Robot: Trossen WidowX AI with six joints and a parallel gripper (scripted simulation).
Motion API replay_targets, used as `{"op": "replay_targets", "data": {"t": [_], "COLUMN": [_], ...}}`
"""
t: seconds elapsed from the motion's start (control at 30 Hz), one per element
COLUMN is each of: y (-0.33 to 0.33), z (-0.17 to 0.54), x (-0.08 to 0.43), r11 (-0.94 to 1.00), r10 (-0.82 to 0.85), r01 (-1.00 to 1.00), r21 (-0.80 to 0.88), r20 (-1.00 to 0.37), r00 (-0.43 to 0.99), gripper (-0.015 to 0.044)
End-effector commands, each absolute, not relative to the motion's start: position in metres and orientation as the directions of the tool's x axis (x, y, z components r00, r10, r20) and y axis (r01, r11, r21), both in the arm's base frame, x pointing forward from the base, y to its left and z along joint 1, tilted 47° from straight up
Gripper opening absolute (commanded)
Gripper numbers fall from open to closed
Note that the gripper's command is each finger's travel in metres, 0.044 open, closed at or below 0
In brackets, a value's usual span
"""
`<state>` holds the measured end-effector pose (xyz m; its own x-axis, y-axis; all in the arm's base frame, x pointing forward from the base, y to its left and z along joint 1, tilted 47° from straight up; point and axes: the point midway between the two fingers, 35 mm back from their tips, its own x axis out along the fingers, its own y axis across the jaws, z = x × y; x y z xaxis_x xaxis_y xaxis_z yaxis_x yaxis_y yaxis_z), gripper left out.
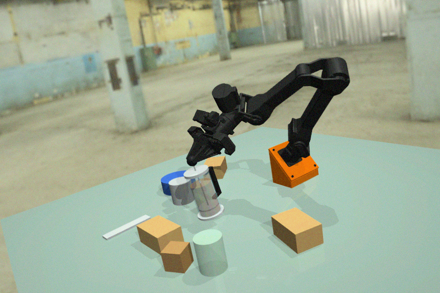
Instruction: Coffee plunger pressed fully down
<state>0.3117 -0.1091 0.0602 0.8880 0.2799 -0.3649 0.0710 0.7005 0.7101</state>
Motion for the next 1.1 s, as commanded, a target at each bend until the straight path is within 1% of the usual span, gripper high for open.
{"op": "replay_targets", "data": {"t": [0.0,0.63,1.03,1.07], "y": [-0.1057,-0.1095,-0.1095,-0.1095], "z": [0.0567,0.0594,0.0594,0.0594], "x": [0.312,0.3125,0.3125,0.3125], "r11": [0.69,0.698,0.698,0.698], "r10": [0.295,0.283,0.283,0.283], "r01": [0.072,0.071,0.071,0.071], "r21": [0.72,0.713,0.713,0.713], "r20": [-0.371,-0.365,-0.365,-0.365], "r00": [0.881,0.887,0.887,0.887], "gripper": [0.0123,0.0123,0.0438,0.044]}}
